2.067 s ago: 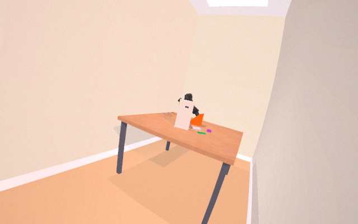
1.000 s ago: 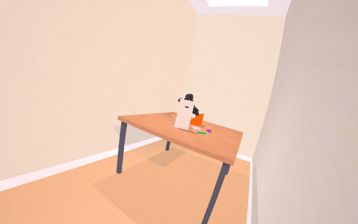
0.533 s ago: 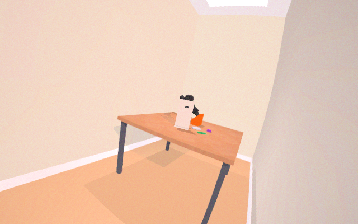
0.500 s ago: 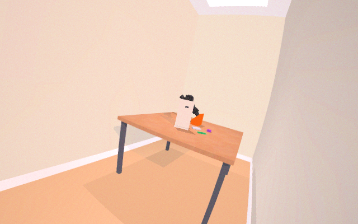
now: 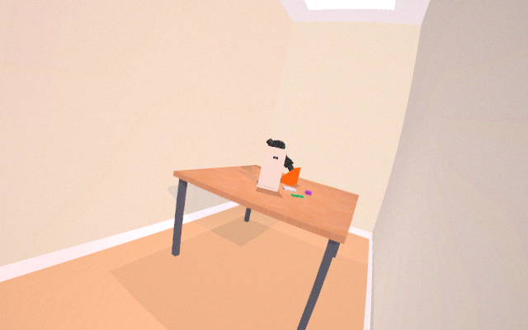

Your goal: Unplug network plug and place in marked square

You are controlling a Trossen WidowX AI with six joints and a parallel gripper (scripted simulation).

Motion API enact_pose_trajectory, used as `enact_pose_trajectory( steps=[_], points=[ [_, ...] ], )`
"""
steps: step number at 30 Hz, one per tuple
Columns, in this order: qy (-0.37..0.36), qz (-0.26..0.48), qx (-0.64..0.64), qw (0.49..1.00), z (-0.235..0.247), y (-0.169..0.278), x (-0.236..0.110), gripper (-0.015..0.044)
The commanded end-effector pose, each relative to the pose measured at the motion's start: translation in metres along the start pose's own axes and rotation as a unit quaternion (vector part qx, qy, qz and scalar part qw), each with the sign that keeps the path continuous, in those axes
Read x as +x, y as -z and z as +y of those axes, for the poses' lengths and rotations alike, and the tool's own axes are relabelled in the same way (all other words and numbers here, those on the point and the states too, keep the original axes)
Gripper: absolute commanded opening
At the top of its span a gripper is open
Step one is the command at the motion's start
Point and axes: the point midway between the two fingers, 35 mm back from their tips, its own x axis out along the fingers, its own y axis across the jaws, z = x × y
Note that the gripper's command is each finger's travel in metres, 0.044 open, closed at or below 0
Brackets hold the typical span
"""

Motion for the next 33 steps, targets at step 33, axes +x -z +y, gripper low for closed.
enact_pose_trajectory(
  steps=[33],
  points=[
    [0.303, -0.316, 0.195, 0.877, -0.155, -0.016, -0.023, 0.0]
  ],
)
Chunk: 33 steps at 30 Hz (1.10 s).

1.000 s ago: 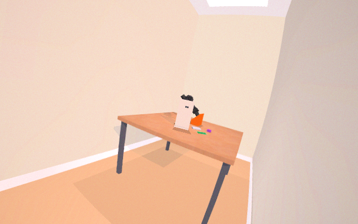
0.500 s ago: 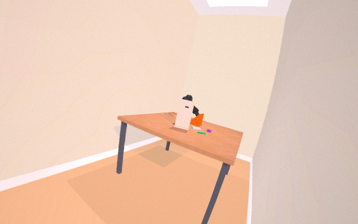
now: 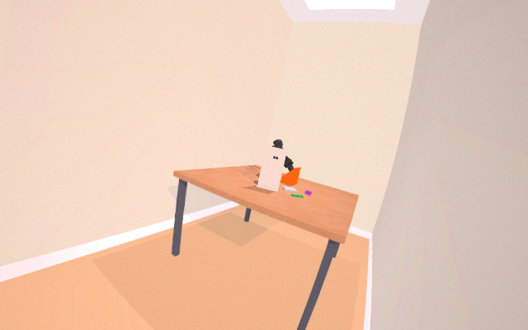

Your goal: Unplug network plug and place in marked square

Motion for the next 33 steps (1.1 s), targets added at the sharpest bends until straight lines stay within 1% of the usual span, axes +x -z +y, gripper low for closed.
enact_pose_trajectory(
  steps=[1, 10, 33],
  points=[
    [0.023, -0.044, 0.019, 0.999, -0.015, -0.008, 0.002, 0.0],
    [0.055, -0.142, 0.056, 0.987, -0.042, -0.028, 0.0, 0.0],
    [0.059, -0.142, 0.059, 0.986, -0.051, -0.028, 0.014, 0.0]
  ],
)
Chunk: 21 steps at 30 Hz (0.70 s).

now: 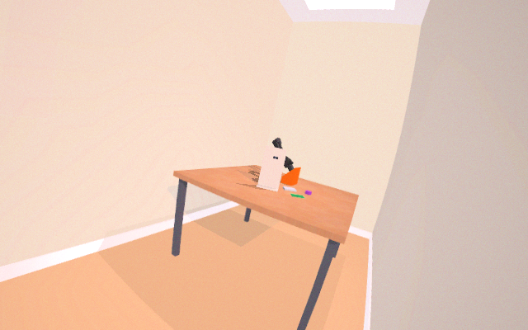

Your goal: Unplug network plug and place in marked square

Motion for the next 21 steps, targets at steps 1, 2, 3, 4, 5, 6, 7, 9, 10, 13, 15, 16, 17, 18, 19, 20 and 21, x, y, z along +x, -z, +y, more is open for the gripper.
enact_pose_trajectory(
  steps=[1, 2, 3, 4, 5, 6, 7, 9, 10, 13, 15, 16, 17, 18, 19, 20, 21],
  points=[
    [0.003, 0.002, -0.005, 1.0, -0.005, 0.001, 0.003, 0.0],
    [0.003, 0.002, -0.005, 1.0, -0.005, 0.001, 0.004, 0.0],
    [0.003, 0.002, -0.005, 1.0, -0.006, 0.001, 0.005, 0.0],
    [0.004, 0.002, -0.005, 1.0, -0.006, 0.001, 0.006, 0.0],
    [0.004, 0.002, -0.005, 1.0, -0.006, 0.001, 0.006, 0.0],
    [0.004, 0.002, -0.005, 1.0, -0.007, 0.001, 0.007, 0.0],
    [0.004, 0.002, -0.005, 1.0, -0.007, 0.002, 0.008, 0.0],
    [0.004, 0.002, -0.005, 1.0, -0.008, 0.002, 0.009, 0.0],
    [0.004, 0.002, -0.005, 1.0, -0.009, 0.002, 0.01, 0.0],
    [0.004, 0.002, -0.005, 1.0, -0.01, 0.002, 0.012, 0.0],
    [0.004, 0.003, -0.005, 1.0, -0.011, 0.002, 0.013, 0.0],
    [0.004, 0.003, -0.005, 1.0, -0.012, 0.002, 0.014, 0.0],
    [0.004, 0.003, -0.005, 1.0, -0.012, 0.002, 0.015, 0.0],
    [0.004, 0.003, -0.005, 1.0, -0.012, 0.002, 0.016, 0.0],
    [0.004, 0.003, -0.005, 1.0, -0.013, 0.002, 0.016, 0.0],
    [0.004, 0.003, -0.005, 1.0, -0.013, 0.002, 0.017, 0.0],
    [0.004, 0.003, -0.005, 1.0, -0.014, 0.002, 0.018, 0.0]
  ],
)
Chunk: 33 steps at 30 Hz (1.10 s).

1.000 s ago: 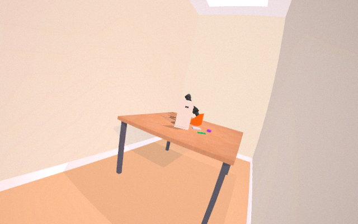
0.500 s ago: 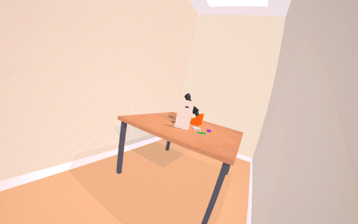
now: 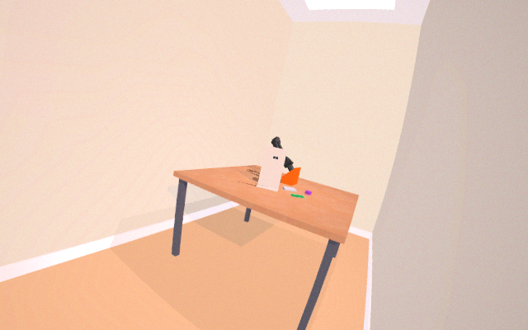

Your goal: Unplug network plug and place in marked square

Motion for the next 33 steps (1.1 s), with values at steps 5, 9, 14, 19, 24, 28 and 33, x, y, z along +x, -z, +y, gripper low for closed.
enact_pose_trajectory(
  steps=[5, 9, 14, 19, 24, 28, 33],
  points=[
    [0.002, 0.002, -0.005, 1.0, -0.007, 0.0, 0.005, 0.0],
    [0.002, 0.001, -0.005, 1.0, -0.009, 0.0, 0.008, 0.0],
    [0.002, 0.001, -0.005, 1.0, -0.011, -0.001, 0.011, 0.0],
    [0.001, 0.001, -0.006, 1.0, -0.013, -0.002, 0.014, 0.0],
    [0.0, 0.0, -0.006, 1.0, -0.016, -0.002, 0.016, 0.0],
    [0.0, 0.0, -0.006, 1.0, -0.018, -0.003, 0.018, 0.0],
    [-0.001, -0.001, -0.007, 1.0, -0.02, -0.004, 0.021, 0.0]
  ],
)
